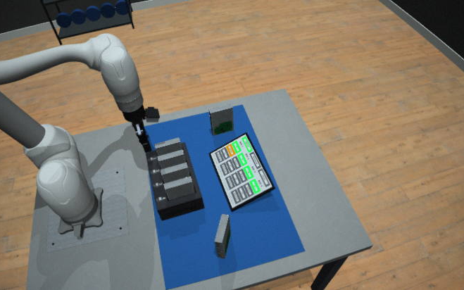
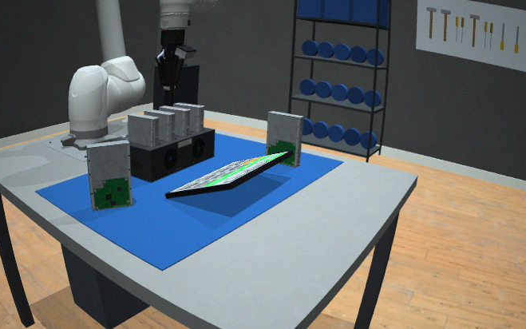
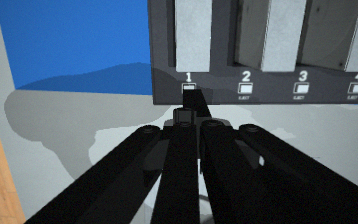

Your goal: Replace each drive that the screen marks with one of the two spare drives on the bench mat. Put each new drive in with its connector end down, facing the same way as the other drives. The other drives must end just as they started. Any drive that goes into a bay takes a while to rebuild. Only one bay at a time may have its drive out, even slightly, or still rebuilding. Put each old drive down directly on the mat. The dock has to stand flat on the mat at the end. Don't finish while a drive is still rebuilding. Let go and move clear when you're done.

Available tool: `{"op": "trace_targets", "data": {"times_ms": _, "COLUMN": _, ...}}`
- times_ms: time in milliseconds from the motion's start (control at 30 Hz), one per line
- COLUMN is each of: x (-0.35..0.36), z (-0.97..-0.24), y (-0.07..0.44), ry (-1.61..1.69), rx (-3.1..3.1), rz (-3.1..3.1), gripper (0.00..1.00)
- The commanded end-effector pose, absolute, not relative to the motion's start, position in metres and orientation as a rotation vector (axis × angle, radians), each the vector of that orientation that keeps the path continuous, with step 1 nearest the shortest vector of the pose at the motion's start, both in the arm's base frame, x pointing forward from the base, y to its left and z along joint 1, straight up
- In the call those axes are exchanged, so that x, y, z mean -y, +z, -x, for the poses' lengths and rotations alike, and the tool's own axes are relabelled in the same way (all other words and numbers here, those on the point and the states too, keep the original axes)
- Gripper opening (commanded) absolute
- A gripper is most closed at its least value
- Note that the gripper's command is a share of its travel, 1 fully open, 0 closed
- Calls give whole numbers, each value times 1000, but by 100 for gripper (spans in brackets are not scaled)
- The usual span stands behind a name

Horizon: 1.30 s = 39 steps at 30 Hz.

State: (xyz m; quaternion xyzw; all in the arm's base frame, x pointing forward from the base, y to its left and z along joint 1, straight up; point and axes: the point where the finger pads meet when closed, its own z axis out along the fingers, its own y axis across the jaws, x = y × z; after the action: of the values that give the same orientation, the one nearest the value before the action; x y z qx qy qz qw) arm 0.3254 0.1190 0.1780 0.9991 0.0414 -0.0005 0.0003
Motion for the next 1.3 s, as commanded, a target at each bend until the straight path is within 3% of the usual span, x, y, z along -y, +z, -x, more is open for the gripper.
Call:
{"op": "trace_targets", "data": {"times_ms": 0, "x": -119, "z": -326, "y": 169, "ry": 0, "rx": -130, "rz": -3139, "gripper": 10}}
{"op": "trace_targets", "data": {"times_ms": 567, "x": -119, "z": -326, "y": 135, "ry": 0, "rx": -130, "rz": -3139, "gripper": 10}}
{"op": "trace_targets", "data": {"times_ms": 1267, "x": -119, "z": -326, "y": 129, "ry": 0, "rx": -130, "rz": -3139, "gripper": 10}}
